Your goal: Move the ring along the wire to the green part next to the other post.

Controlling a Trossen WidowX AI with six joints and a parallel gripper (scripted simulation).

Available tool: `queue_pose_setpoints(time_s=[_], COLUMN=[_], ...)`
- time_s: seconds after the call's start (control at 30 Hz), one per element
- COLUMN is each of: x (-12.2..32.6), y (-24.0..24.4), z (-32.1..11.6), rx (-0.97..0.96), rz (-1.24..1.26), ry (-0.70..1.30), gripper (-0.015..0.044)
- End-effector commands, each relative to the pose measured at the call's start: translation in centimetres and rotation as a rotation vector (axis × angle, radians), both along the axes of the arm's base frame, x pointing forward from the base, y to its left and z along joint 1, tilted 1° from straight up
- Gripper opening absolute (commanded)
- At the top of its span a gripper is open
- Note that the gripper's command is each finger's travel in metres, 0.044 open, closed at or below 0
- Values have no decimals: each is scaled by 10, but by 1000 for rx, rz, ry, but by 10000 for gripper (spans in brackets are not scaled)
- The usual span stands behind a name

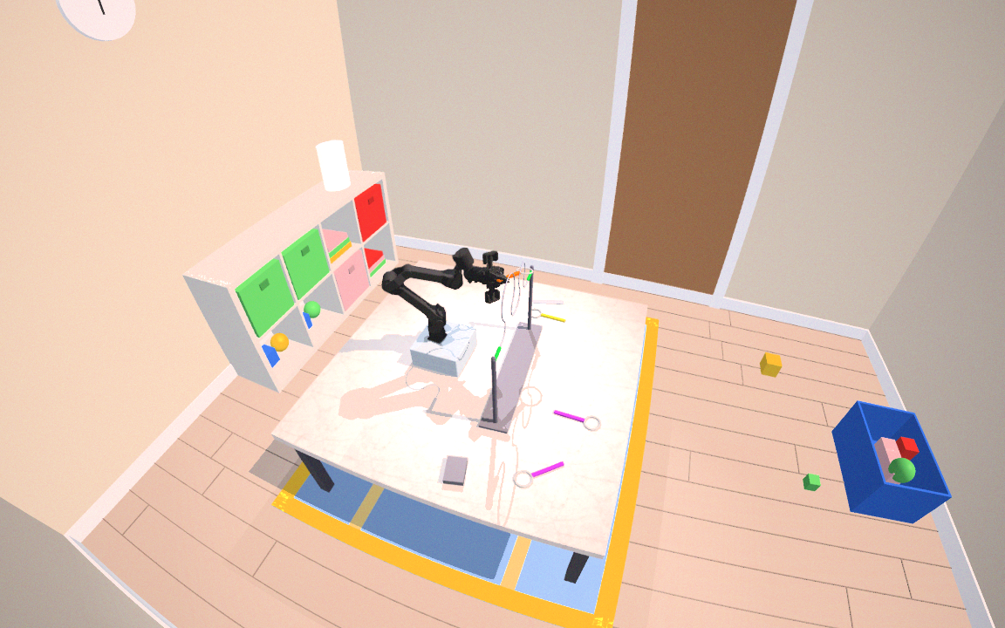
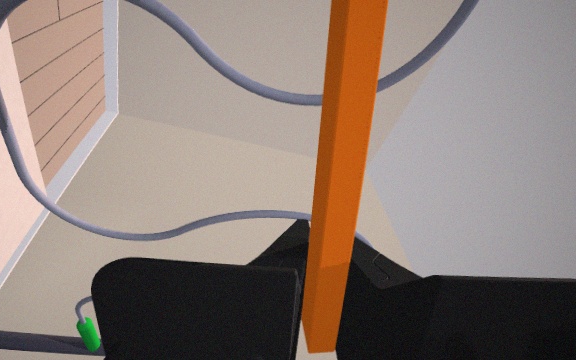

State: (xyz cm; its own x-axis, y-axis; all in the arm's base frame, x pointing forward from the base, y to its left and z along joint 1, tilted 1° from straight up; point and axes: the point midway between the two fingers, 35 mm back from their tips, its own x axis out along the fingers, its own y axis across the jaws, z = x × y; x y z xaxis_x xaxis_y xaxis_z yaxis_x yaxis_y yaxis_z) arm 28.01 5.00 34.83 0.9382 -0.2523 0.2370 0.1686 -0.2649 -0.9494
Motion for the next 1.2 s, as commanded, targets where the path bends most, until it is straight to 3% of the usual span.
queue_pose_setpoints(time_s=[0.0,0.53,1.17], x=[0,1,4], y=[2,-2,-17], z=[1,-1,-50], rx=[-67,-177,104], rz=[3,0,2], ry=[-5,-23,21], gripper=[-150,-150,-150])
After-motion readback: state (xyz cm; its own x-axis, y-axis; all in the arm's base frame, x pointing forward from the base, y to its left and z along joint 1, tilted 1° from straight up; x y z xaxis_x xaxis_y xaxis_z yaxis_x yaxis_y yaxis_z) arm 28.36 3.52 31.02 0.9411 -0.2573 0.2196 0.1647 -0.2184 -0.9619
